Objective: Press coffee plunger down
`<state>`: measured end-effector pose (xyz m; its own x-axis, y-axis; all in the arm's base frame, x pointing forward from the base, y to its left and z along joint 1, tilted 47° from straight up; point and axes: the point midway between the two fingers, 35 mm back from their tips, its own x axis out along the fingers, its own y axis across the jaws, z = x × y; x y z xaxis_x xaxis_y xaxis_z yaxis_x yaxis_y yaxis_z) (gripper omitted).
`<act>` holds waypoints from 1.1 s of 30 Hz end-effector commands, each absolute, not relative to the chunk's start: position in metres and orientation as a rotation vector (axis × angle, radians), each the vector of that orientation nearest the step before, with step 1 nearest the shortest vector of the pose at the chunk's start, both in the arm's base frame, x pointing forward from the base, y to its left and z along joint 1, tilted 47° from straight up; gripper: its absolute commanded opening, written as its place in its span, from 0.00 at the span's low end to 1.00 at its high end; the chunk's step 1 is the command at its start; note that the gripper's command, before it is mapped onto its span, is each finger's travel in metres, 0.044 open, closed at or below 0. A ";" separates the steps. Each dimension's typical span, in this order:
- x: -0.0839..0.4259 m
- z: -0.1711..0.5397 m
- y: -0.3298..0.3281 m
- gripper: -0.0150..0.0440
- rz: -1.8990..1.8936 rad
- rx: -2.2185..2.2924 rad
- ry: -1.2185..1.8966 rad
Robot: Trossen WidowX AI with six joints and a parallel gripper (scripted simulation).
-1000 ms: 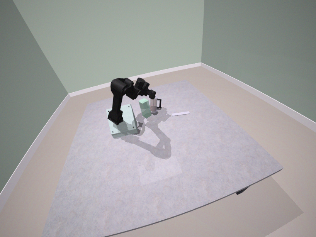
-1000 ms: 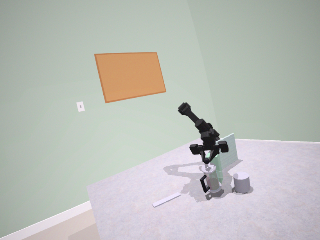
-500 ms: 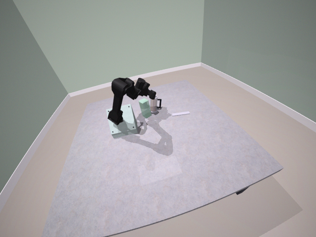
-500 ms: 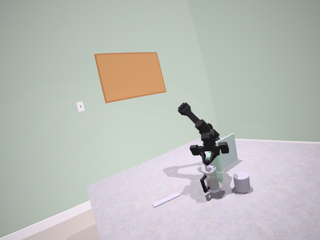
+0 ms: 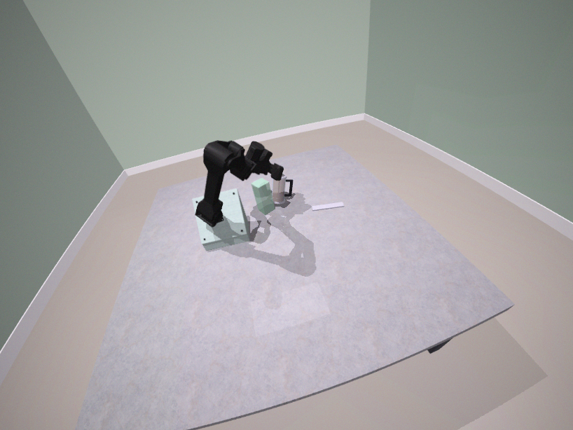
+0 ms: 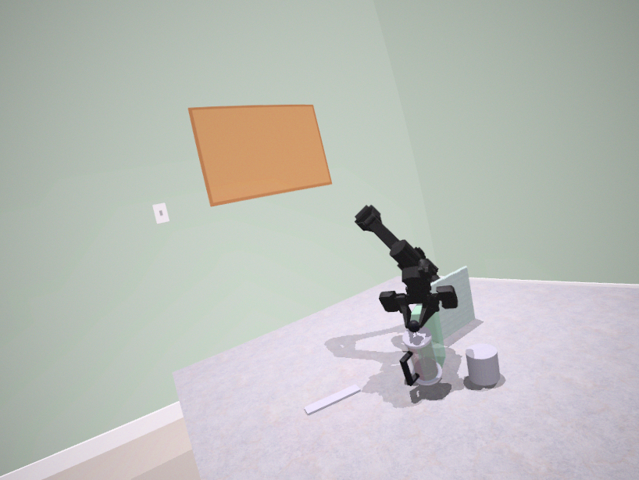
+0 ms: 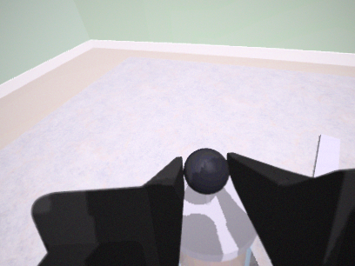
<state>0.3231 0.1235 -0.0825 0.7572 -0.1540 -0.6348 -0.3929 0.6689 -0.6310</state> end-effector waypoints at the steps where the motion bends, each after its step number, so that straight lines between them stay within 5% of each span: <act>1: 0.322 -0.086 0.120 0.45 0.143 -0.861 0.735; 25: 0.325 -0.085 0.124 0.45 0.146 -0.848 0.723; 33: 0.325 -0.085 0.124 0.81 0.146 -0.848 0.723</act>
